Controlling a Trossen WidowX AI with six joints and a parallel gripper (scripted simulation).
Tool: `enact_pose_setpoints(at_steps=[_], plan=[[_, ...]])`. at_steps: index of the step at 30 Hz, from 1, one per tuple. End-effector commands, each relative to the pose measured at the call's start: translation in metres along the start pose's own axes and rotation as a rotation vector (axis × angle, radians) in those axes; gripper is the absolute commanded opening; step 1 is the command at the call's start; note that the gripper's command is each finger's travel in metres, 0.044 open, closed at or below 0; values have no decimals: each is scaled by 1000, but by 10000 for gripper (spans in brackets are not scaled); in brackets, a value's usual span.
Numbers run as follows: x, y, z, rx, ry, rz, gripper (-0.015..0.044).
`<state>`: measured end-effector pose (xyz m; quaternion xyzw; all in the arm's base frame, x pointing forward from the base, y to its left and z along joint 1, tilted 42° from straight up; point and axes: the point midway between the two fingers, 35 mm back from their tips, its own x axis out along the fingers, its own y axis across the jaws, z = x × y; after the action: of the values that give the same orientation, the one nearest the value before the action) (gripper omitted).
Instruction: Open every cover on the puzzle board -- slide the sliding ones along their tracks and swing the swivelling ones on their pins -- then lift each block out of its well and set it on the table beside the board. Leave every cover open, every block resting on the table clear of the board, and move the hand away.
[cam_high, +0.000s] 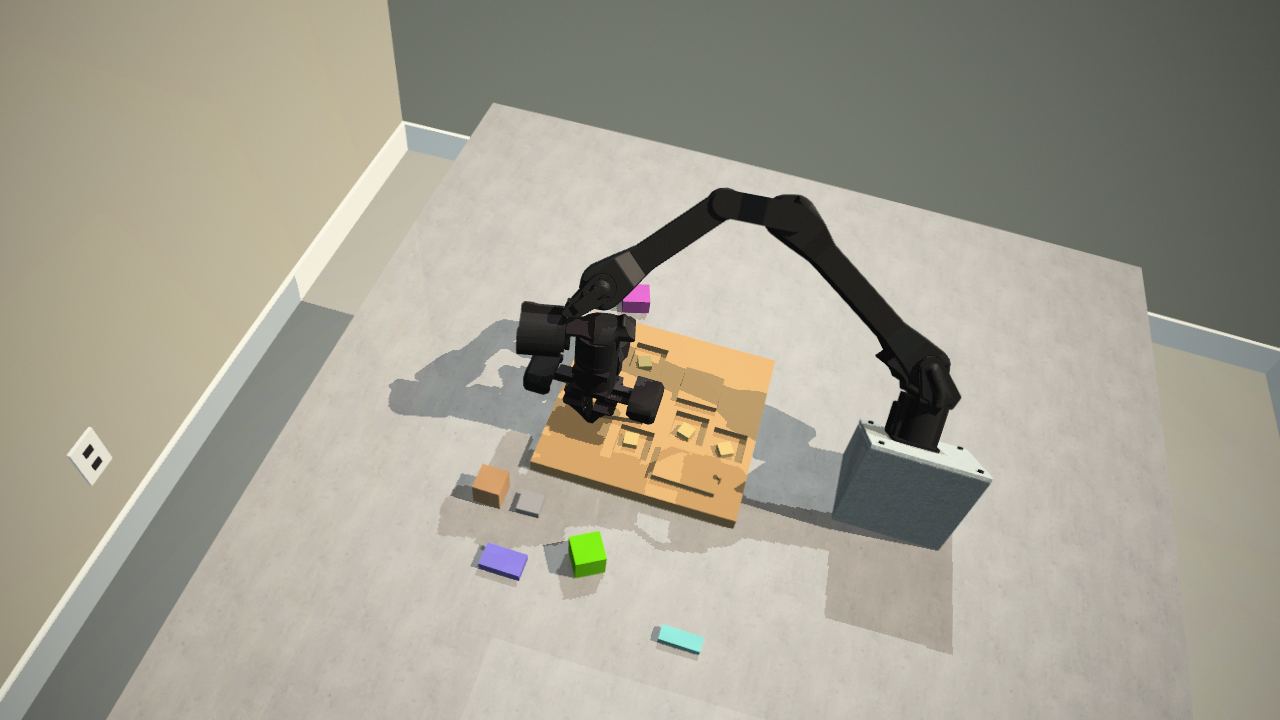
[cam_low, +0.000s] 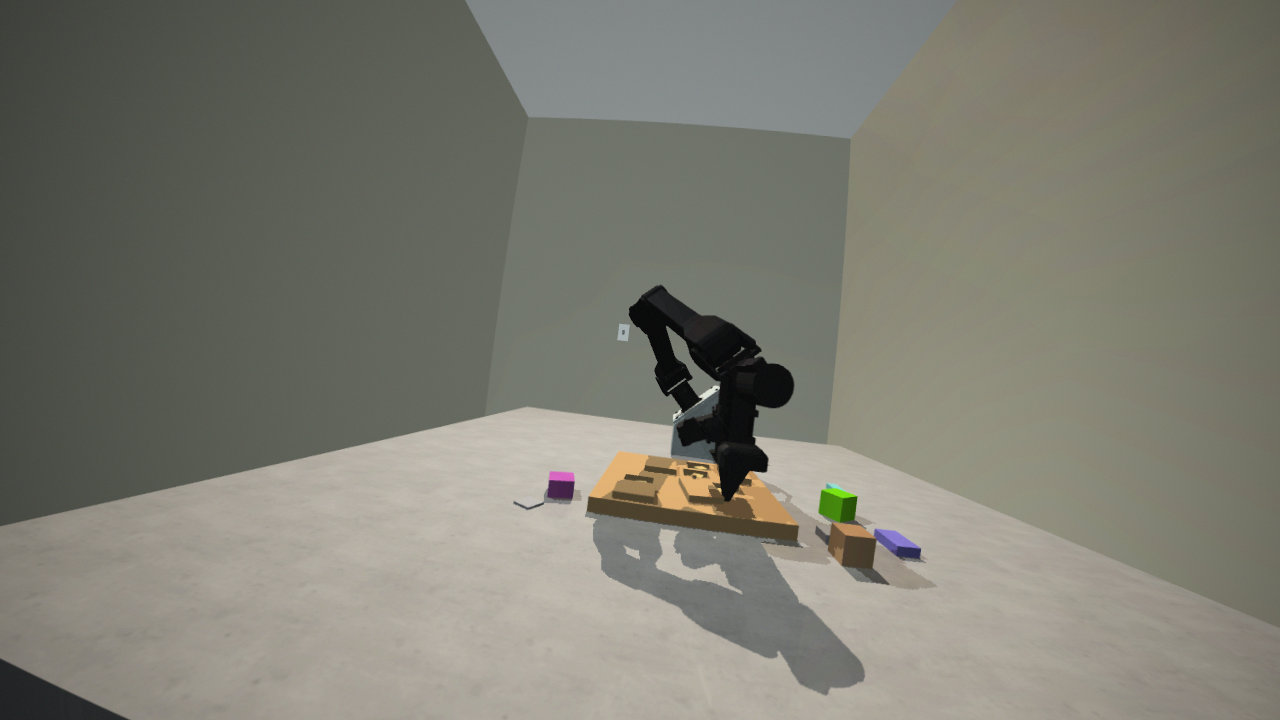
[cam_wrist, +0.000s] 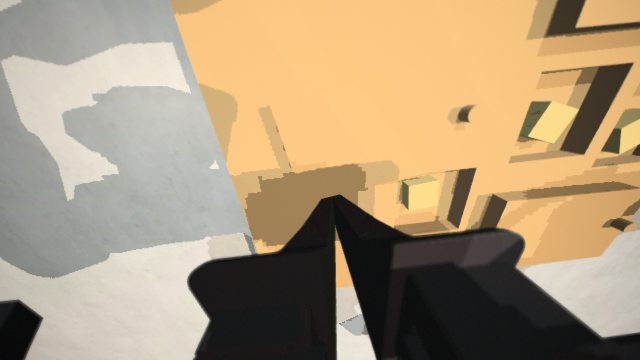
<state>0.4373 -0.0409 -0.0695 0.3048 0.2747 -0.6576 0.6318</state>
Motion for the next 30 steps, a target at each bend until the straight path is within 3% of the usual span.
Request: enact_pose_setpoints(at_steps=[1,30], plan=[[0,3,7,2,-5,1,0],[-32,7,10,2,-3,1,0]])
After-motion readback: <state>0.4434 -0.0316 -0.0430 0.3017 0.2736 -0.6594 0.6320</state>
